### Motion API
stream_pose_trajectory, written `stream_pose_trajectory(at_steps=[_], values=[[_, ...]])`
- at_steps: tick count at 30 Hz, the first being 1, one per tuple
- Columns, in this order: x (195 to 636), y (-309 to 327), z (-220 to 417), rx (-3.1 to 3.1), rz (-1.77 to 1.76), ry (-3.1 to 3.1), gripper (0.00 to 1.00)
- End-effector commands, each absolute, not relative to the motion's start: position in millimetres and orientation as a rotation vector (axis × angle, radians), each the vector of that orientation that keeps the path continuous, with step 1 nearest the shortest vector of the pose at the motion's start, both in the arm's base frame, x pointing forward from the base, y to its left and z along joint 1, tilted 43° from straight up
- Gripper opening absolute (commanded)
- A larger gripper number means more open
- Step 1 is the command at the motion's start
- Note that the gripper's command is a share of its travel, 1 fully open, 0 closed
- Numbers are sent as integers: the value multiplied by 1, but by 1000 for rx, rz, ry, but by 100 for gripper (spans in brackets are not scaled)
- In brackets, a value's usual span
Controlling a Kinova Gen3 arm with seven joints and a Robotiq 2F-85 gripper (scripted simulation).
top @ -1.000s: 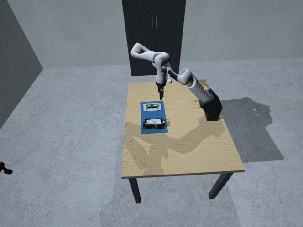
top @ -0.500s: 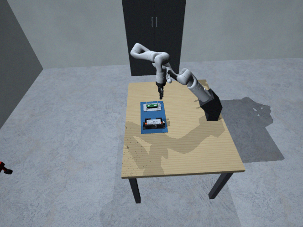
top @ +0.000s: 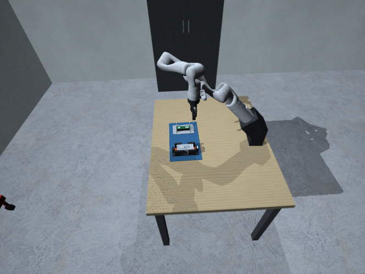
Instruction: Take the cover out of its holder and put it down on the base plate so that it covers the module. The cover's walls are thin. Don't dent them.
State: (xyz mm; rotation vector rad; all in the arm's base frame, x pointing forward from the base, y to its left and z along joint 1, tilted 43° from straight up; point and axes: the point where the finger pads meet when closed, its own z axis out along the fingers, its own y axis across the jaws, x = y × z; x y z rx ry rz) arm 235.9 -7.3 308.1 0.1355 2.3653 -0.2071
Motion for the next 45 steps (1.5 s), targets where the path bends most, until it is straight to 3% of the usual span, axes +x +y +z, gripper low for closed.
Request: stream_pose_trajectory(at_steps=[1,14,15,24,31,32,45], values=[[233,-27,322,151,-181,2377,100],[230,-57,341,174,-142,2394,100],[235,-12,312,139,-201,2368,100],[230,-57,341,174,-142,2394,100],[230,-57,341,174,-142,2394,100],[235,-12,312,139,-201,2368,100],[230,-57,341,174,-142,2394,100]])
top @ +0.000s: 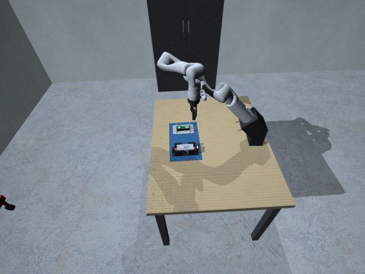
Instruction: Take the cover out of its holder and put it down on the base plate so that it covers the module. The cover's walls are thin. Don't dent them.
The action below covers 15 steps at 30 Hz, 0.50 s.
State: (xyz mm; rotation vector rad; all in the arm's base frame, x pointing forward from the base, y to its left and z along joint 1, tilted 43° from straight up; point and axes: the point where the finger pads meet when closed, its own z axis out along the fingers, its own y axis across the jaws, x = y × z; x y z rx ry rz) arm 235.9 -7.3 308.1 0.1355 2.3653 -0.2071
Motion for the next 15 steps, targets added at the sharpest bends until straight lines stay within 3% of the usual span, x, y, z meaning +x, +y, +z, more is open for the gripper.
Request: stream_pose_trajectory(at_steps=[1,3,4,15], values=[[230,-57,341,174,-142,2394,100],[230,-57,341,174,-142,2394,100],[235,-12,312,139,-201,2368,100],[230,-57,341,174,-142,2394,100]])
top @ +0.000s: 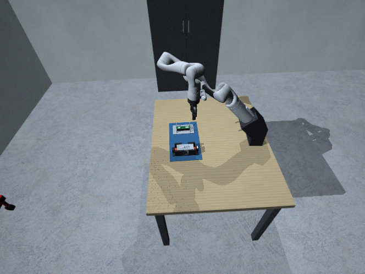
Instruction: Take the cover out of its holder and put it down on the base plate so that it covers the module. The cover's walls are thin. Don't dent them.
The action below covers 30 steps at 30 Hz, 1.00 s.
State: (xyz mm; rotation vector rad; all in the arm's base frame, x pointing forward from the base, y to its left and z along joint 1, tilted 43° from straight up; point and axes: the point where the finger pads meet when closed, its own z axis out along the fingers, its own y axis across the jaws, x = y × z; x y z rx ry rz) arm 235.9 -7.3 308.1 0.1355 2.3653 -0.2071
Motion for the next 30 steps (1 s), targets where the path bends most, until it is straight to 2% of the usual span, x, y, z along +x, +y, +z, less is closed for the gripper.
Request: stream_pose_trajectory(at_steps=[1,5,6,15,22,23,30], values=[[230,-57,341,174,-142,2394,100],[230,-57,341,174,-142,2394,100],[235,-12,312,139,-201,2368,100],[230,-57,341,174,-142,2394,100],[230,-57,341,174,-142,2394,100],[235,-12,312,139,-201,2368,100],[231,-47,335,166,-155,2388,100]])
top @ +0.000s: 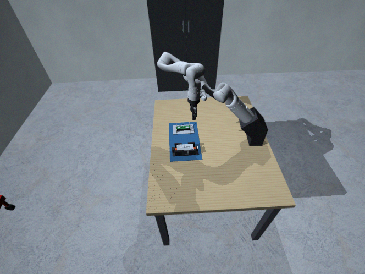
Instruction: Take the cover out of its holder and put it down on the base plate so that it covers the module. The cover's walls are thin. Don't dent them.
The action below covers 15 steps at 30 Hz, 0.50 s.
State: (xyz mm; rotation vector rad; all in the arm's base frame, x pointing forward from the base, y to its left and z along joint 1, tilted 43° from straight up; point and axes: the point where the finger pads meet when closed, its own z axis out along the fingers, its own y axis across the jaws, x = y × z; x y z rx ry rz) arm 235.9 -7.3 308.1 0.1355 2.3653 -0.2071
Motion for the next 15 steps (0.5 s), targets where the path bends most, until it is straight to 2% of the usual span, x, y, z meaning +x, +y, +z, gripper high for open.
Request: stream_pose_trajectory(at_steps=[1,9,10,15], values=[[230,-52,338,170,-149,2391,100],[230,-57,341,174,-142,2394,100],[235,-12,312,139,-201,2368,100],[232,-37,328,159,-168,2383,100]])
